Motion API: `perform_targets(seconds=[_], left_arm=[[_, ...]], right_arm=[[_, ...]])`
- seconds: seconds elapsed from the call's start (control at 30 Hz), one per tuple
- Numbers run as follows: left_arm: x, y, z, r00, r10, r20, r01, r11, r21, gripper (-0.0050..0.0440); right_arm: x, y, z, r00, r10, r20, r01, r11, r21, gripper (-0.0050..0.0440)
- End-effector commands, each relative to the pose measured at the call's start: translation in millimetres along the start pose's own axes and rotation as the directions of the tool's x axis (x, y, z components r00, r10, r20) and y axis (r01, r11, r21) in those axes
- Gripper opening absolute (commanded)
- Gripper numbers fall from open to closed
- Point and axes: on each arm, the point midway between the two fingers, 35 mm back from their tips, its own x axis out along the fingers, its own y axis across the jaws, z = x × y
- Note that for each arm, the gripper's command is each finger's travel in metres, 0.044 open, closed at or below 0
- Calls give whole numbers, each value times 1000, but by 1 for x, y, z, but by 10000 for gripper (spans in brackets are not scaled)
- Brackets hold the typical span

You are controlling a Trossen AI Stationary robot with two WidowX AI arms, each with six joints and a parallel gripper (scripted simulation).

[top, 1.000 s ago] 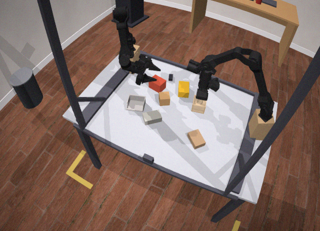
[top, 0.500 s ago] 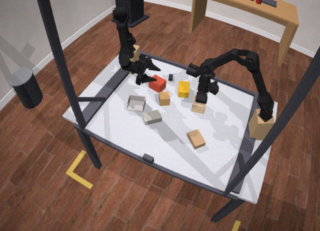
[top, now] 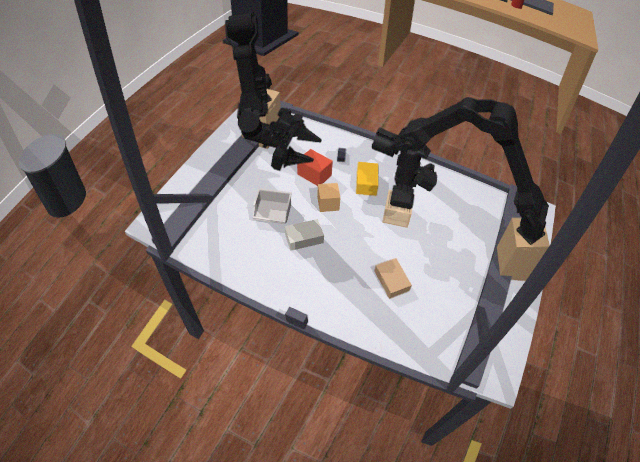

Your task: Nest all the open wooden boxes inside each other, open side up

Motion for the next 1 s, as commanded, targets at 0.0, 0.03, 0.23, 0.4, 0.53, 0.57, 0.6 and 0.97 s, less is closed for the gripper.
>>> perform_targets(seconds=[0.0,0.03,0.23,0.4,0.53,0.57,0.6,0.97], left_arm=[[-1,0,2,1000,0,5,0,1000,-4,400],[-1,0,2,1000,0,5,0,1000,-4,400],[-1,0,2,1000,0,5,0,1000,-4,400],[-1,0,2,1000,0,5,0,1000,-4,400],[-1,0,2,1000,0,5,0,1000,-4,400],[-1,0,2,1000,0,5,0,1000,-4,400],[-1,0,2,1000,0,5,0,1000,-4,400],[-1,0,2,1000,0,5,0,1000,-4,400]], right_arm=[[0,0,-3,1000,4,-7,-4,1000,1,121],[0,0,-4,1000,5,-10,-5,1000,1,121],[2,1,-6,1000,6,-14,-6,1000,0,121],[5,0,-4,1000,4,-7,-4,1000,1,121],[6,0,-4,1000,4,-7,-4,1000,1,121],[7,0,-4,1000,4,-7,-4,1000,1,121],[8,0,-4,1000,4,-7,-4,1000,1,121],[16,-1,1,1000,1,3,-1,1000,2,121]])
